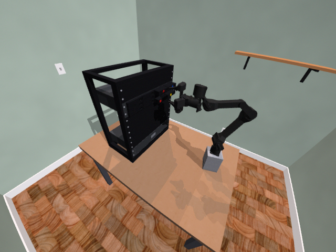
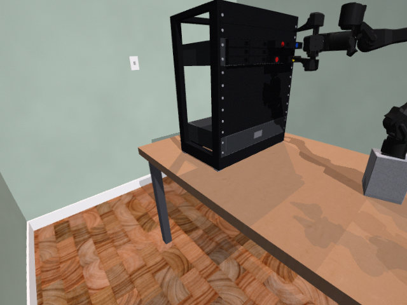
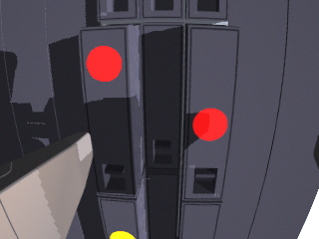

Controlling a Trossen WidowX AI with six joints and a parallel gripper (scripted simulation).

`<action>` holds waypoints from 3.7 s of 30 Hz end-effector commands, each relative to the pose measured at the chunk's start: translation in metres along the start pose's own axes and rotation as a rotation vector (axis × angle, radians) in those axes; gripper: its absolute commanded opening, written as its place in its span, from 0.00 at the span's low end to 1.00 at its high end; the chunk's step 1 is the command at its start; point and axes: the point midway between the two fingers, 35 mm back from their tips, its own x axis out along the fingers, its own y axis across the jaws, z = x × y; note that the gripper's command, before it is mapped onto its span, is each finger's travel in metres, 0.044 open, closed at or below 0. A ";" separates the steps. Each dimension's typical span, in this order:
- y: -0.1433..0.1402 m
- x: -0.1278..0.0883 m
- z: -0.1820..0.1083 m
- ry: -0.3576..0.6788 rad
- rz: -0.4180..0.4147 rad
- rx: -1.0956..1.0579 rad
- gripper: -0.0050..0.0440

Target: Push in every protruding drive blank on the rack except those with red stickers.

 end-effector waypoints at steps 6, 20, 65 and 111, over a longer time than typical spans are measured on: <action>-0.009 -0.003 -0.018 0.004 -0.022 0.008 1.00; -0.007 -0.003 -0.072 0.004 -0.022 0.008 1.00; -0.006 -0.003 -0.122 0.004 -0.022 0.008 1.00; -0.006 -0.003 -0.122 0.004 -0.022 0.008 0.10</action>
